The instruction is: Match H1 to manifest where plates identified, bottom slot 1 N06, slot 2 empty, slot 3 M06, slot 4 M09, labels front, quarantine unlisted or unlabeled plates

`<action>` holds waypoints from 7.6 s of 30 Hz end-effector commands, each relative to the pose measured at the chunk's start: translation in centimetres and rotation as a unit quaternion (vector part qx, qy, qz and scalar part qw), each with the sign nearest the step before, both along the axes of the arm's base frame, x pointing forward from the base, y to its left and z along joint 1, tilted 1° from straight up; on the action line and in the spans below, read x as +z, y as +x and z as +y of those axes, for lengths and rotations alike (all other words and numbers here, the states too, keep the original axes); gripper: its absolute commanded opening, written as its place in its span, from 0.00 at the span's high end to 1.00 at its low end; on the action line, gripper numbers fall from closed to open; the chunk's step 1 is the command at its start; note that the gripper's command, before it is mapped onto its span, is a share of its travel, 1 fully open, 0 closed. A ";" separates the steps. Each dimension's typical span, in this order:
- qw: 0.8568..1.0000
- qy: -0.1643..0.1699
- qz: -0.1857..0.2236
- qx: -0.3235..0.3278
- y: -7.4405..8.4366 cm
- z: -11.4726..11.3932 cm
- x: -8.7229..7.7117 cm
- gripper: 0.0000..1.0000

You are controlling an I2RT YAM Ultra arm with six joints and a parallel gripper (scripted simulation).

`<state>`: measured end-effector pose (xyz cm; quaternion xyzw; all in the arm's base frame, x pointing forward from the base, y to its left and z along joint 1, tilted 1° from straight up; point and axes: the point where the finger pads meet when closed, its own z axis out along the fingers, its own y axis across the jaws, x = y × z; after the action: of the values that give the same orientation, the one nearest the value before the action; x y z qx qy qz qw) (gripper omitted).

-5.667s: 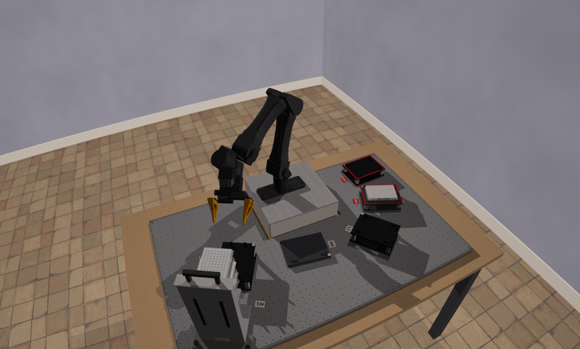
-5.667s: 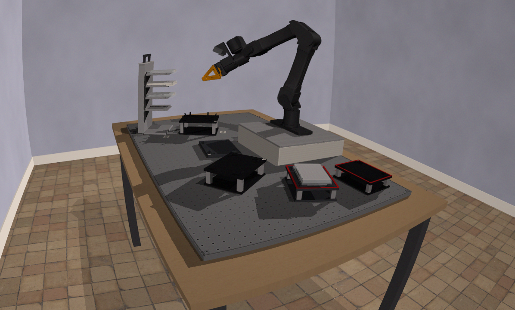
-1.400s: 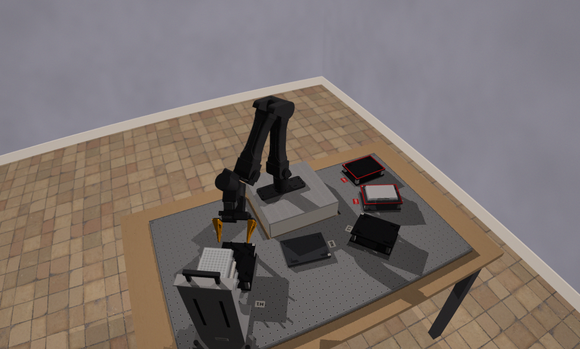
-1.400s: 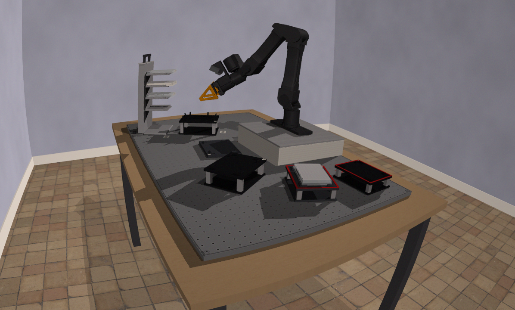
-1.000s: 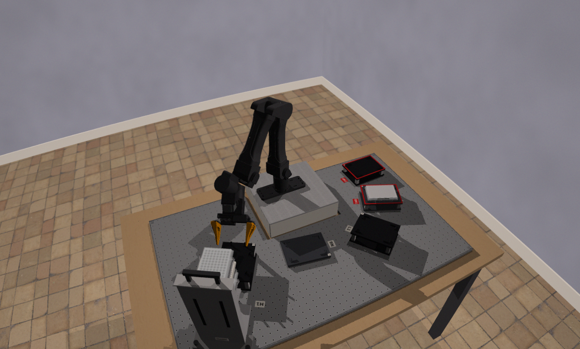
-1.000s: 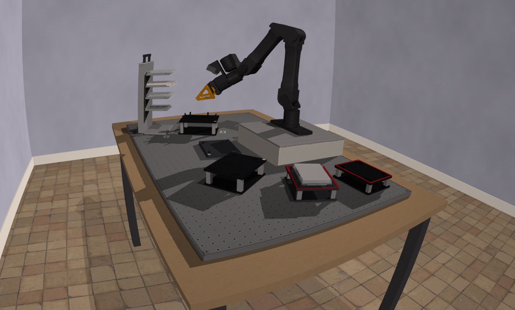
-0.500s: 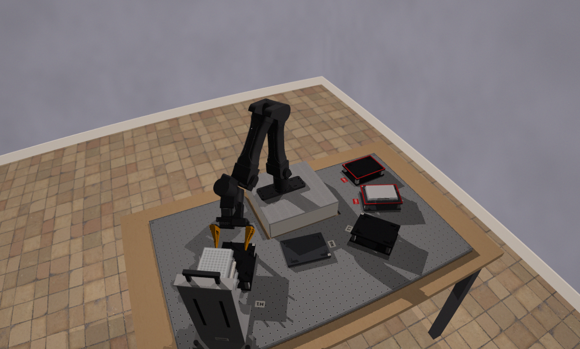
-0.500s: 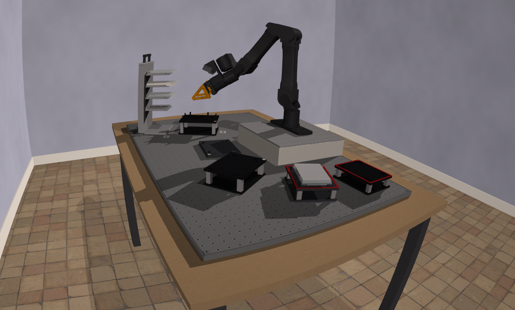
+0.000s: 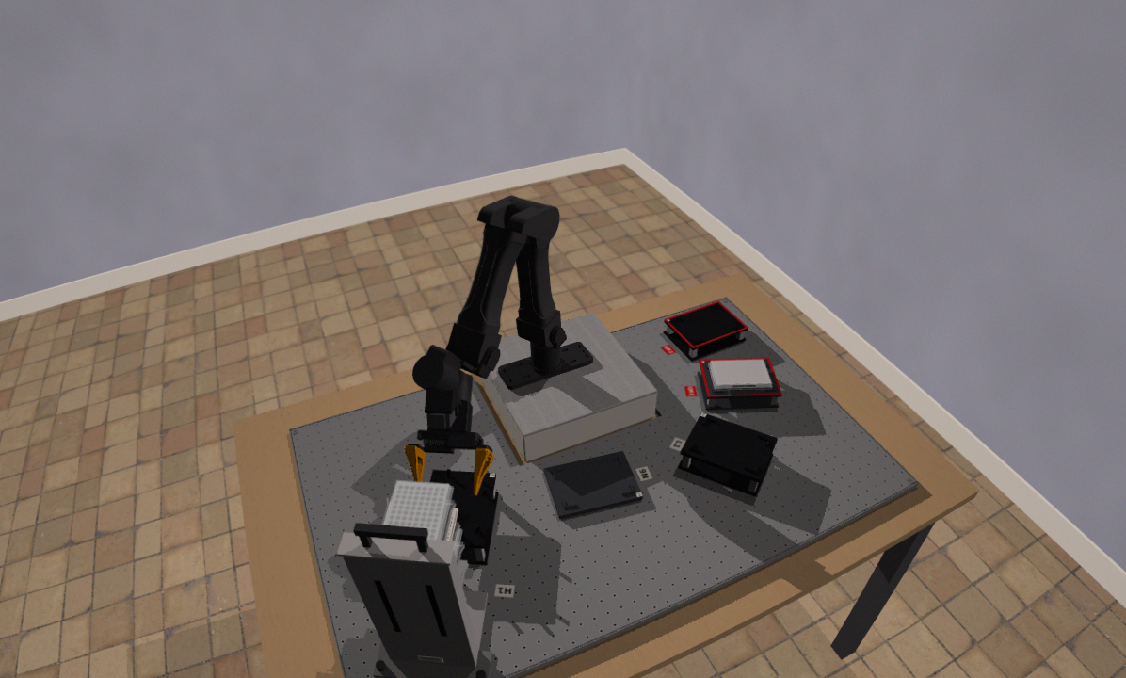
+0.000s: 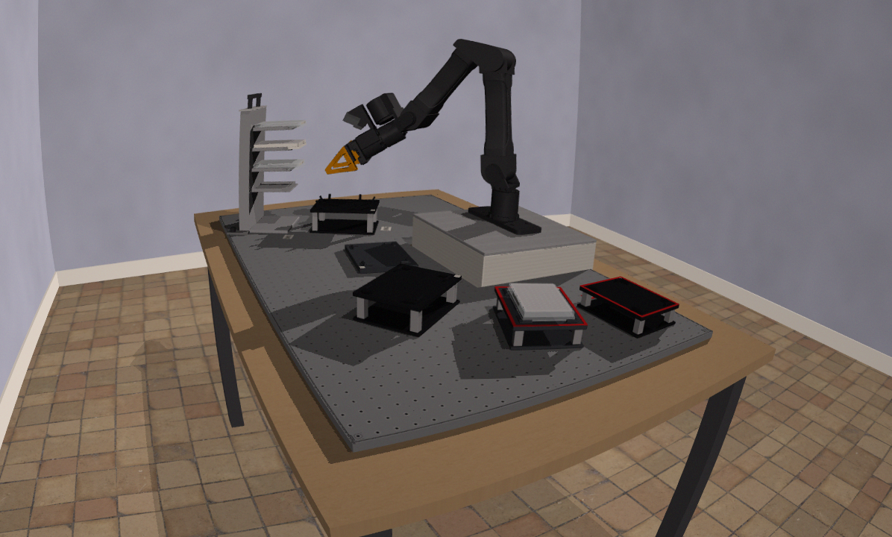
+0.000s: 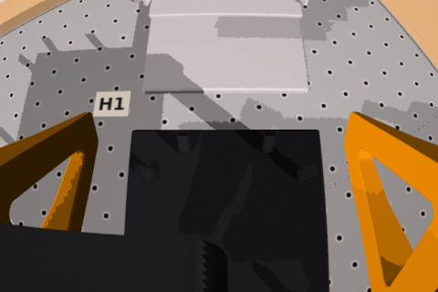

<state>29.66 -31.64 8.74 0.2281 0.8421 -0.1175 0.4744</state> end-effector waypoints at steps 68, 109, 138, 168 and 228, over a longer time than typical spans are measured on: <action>0.999 -0.029 -0.027 -0.003 7.8 -5.1 3.3 0.00; 0.999 -0.027 -0.025 -0.001 8.2 -5.1 3.0 0.14; 0.999 -0.027 -0.025 -0.001 8.2 -5.1 3.0 0.14; 0.999 -0.024 -0.023 -0.001 8.1 -5.0 3.2 0.14; 1.000 -0.018 -0.014 -0.003 1.8 -1.6 1.7 0.14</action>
<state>31.82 -33.21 8.91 0.2313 0.8408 -0.1207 0.4743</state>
